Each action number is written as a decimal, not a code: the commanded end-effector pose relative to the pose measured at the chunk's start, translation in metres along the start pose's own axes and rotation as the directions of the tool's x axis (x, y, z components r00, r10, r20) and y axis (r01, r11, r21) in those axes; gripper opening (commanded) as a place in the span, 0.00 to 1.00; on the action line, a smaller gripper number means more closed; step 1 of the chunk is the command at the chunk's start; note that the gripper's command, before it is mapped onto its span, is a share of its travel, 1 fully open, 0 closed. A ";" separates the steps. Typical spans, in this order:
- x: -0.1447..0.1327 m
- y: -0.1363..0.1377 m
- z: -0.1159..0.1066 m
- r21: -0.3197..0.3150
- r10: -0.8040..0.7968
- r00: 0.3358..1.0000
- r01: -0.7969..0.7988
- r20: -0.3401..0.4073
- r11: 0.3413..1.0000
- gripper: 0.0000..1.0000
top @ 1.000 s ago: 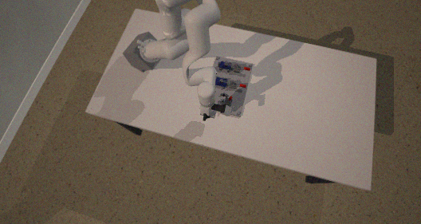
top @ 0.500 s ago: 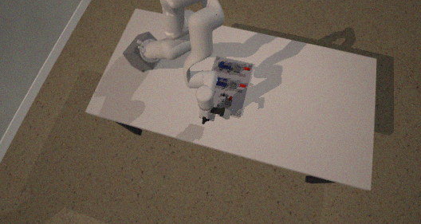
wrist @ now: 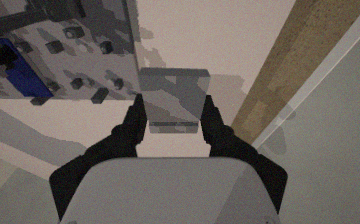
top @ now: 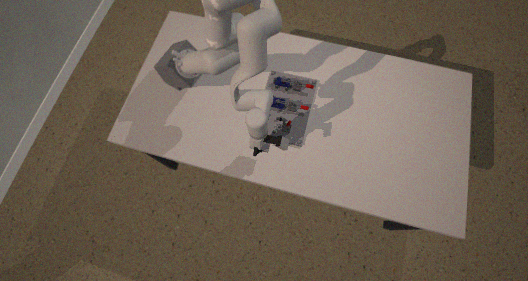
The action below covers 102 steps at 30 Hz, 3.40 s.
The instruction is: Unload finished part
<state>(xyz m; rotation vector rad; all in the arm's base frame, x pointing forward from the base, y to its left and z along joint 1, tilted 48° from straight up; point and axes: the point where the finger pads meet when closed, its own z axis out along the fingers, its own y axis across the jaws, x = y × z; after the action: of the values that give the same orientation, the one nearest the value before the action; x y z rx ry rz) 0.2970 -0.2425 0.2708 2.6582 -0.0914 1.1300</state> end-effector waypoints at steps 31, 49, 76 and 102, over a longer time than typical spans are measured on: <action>0.001 0.001 0.015 -0.002 -0.001 1.000 0.001 -0.002 1.000 0.00; 0.001 0.001 0.052 -0.002 -0.001 1.000 0.001 -0.002 1.000 0.00; 0.001 0.001 0.082 -0.002 -0.001 1.000 0.001 -0.002 1.000 0.00; 0.001 0.001 0.082 -0.002 -0.001 1.000 0.001 -0.002 1.000 0.00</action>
<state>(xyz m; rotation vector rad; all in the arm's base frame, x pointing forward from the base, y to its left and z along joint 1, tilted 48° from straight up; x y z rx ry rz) 0.3550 -0.2641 0.2157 2.6573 -0.0906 1.1303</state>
